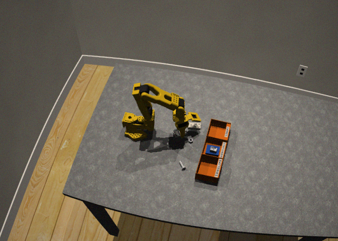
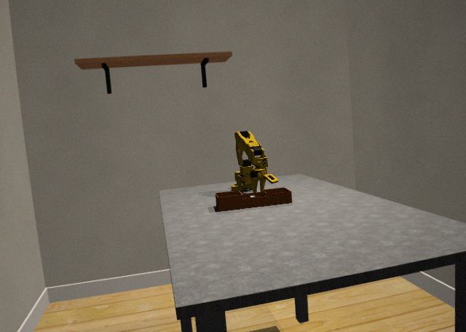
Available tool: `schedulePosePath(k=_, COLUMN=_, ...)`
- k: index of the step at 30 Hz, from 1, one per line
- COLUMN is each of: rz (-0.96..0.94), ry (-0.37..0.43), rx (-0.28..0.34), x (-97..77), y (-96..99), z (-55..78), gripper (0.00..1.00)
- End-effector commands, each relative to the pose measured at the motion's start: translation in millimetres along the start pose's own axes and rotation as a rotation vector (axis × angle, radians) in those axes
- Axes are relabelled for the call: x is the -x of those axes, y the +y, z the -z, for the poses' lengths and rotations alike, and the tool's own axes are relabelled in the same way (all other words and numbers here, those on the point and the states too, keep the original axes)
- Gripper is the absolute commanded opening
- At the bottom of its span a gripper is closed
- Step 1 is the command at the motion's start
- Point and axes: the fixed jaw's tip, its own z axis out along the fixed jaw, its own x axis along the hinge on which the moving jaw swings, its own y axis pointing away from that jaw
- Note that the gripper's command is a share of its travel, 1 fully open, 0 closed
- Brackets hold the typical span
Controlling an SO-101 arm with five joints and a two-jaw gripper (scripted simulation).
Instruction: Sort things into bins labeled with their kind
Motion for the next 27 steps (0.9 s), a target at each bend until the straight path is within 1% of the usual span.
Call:
schedulePosePath(k=1, rz=0.014, ry=-0.017, rx=-0.006, x=2.9, y=0.1, z=0.9, gripper=0.17)
schedulePosePath(k=11, rz=0.014, ry=-0.017, rx=-0.006, x=2.9, y=0.1, z=0.9, gripper=0.06)
schedulePosePath(k=13, rz=0.014, ry=-0.017, rx=-0.006, x=2.9, y=0.1, z=0.9, gripper=0.06)
schedulePosePath(k=20, rz=0.014, ry=-0.017, rx=-0.006, x=2.9, y=0.1, z=0.9, gripper=0.01)
schedulePosePath(k=27, rz=0.014, ry=-0.017, rx=-0.006, x=2.9, y=0.1, z=0.9, gripper=0.0)
